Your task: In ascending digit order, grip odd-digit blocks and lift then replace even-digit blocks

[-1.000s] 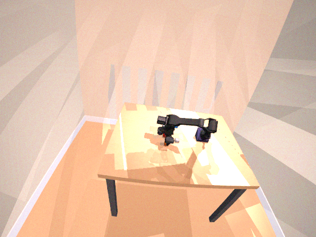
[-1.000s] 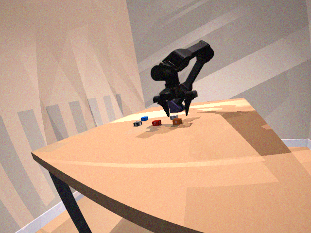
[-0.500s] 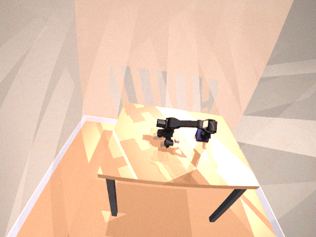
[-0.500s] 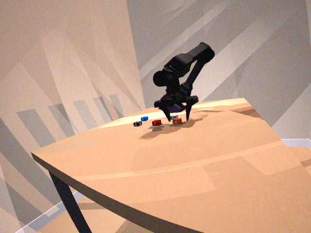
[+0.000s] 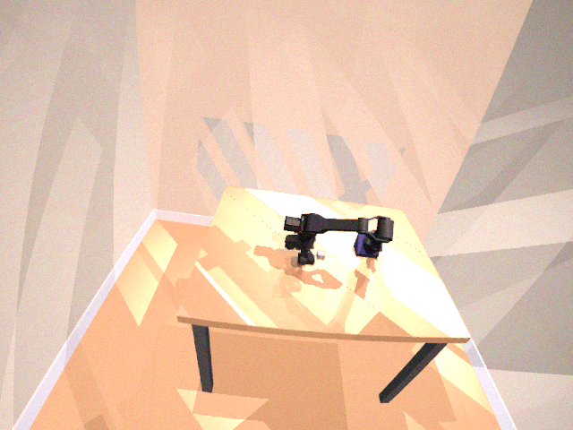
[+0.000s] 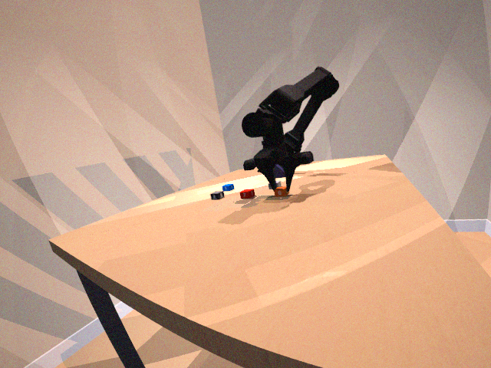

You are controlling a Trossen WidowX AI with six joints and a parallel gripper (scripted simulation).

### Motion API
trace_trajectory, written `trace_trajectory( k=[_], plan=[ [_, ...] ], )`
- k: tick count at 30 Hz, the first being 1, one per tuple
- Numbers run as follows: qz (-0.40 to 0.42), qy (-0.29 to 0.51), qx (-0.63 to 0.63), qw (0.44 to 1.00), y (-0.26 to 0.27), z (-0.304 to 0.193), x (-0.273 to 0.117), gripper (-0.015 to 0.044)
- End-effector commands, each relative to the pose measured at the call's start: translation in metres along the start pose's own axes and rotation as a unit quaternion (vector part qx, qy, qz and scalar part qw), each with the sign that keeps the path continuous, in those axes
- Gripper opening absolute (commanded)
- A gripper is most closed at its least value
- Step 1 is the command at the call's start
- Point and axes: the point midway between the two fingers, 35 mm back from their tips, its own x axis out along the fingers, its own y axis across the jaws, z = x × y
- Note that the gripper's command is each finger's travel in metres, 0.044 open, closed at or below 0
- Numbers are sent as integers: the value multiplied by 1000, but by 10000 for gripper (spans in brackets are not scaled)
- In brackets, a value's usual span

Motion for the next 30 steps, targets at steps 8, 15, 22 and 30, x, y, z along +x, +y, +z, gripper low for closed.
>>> trace_trajectory(
  k=[8, 15, 22, 30],
  plan=[
    [2, 0, 3, 1000, 0, 0, 1, 120],
    [2, 0, 3, 1000, 0, 0, 1, 120],
    [2, 0, 3, 1000, 0, 0, 1, 120],
    [1, 0, 3, 1000, 0, 0, -5, 120]
  ],
)
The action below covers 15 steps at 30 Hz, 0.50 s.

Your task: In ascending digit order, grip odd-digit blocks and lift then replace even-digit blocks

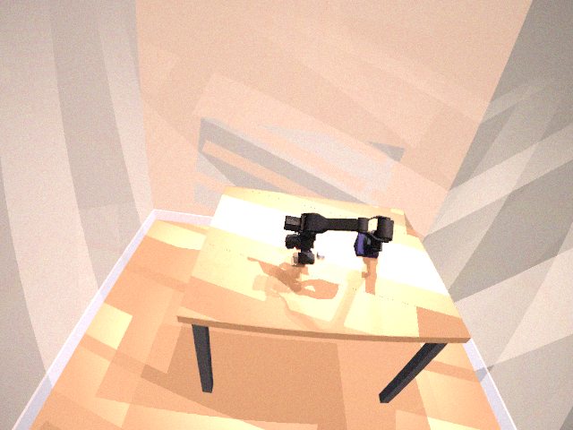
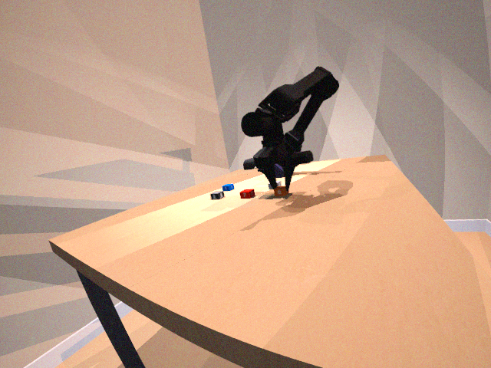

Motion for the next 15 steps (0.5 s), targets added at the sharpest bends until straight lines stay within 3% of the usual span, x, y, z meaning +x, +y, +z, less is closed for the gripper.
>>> trace_trajectory(
  k=[1, 15],
  plan=[
    [1, 0, -2, 1000, 1, 0, -4, 120],
    [1, 0, -2, 1000, 1, 0, -12, 120]
  ],
)
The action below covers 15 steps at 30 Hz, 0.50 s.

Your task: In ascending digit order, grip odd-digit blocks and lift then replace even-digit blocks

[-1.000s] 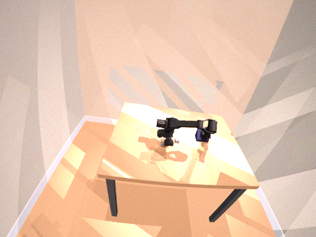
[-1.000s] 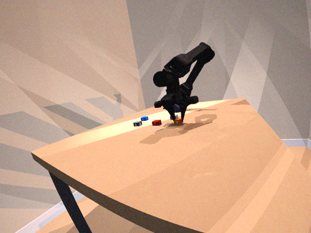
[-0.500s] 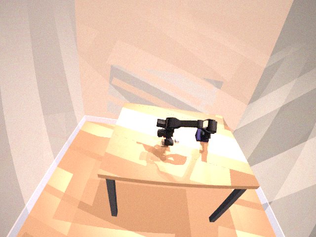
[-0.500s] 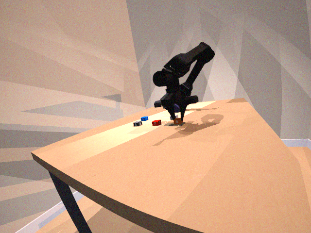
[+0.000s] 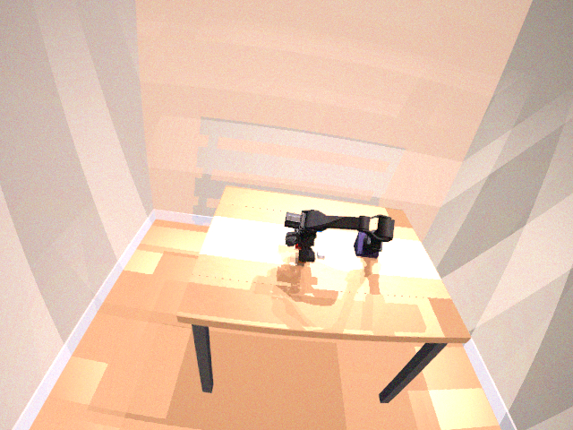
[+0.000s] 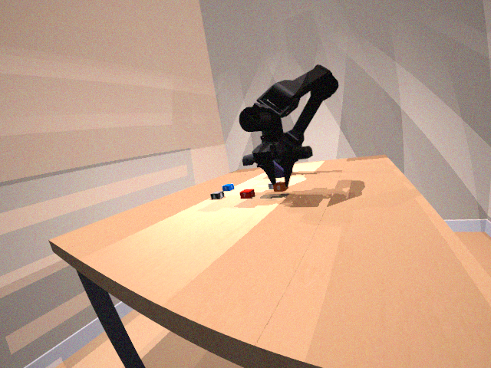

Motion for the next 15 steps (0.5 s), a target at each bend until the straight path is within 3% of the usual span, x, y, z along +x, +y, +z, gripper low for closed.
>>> trace_trajectory(
  k=[1, 15],
  plan=[
    [1, 0, -3, 1000, 1, 0, 0, 120],
    [1, 0, -3, 1000, 1, 0, 12, 120]
  ],
)
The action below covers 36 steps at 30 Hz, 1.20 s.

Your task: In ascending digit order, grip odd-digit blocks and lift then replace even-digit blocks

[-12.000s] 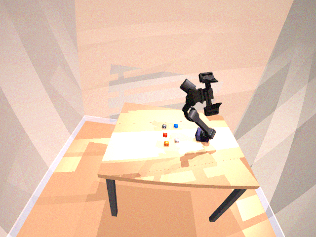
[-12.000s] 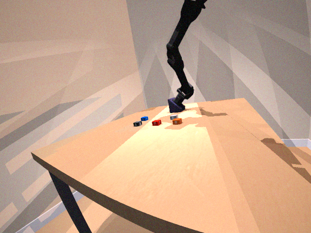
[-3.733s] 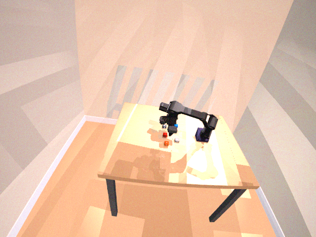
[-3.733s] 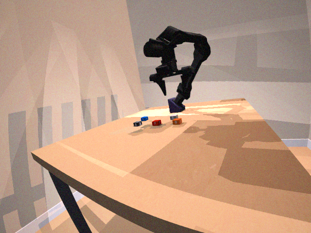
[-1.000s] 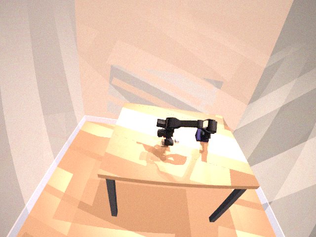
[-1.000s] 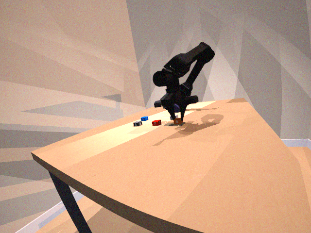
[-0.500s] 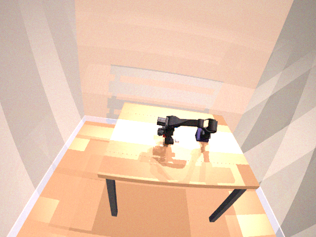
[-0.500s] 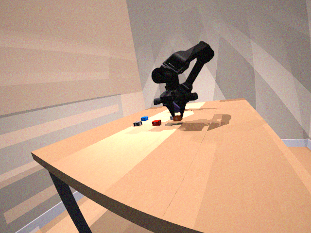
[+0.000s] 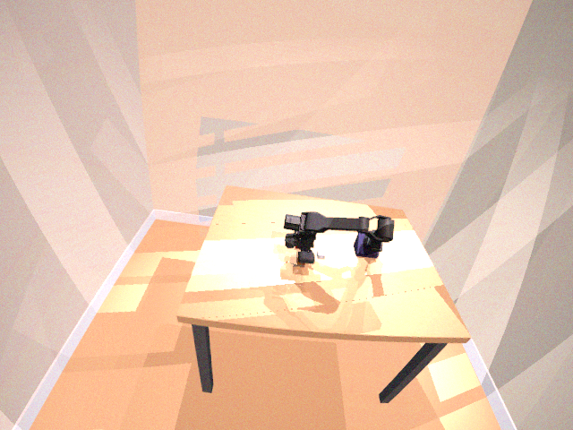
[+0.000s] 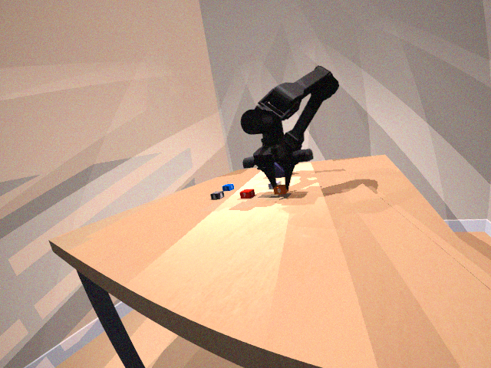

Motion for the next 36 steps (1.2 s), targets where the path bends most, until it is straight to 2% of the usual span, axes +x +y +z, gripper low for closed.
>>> trace_trajectory(
  k=[1, 12, 23, 25, 28, 31, 33, 36],
  plan=[
    [2, 3, 4, 1000, 0, -2, 6, 120],
    [2, 3, 4, 1000, 0, -2, 7, 120],
    [2, 3, 4, 1000, 0, -2, 7, 400],
    [2, 3, 4, 1000, 0, -2, 4, 400],
    [1, 3, 4, 1000, 0, -1, -26, 400],
    [1, 4, 4, 1000, 0, -1, -29, 400],
    [0, 2, 4, 1000, -1, 0, -38, 348],
    [-2, 2, 5, 1000, -2, 2, -77, 269]
  ],
)
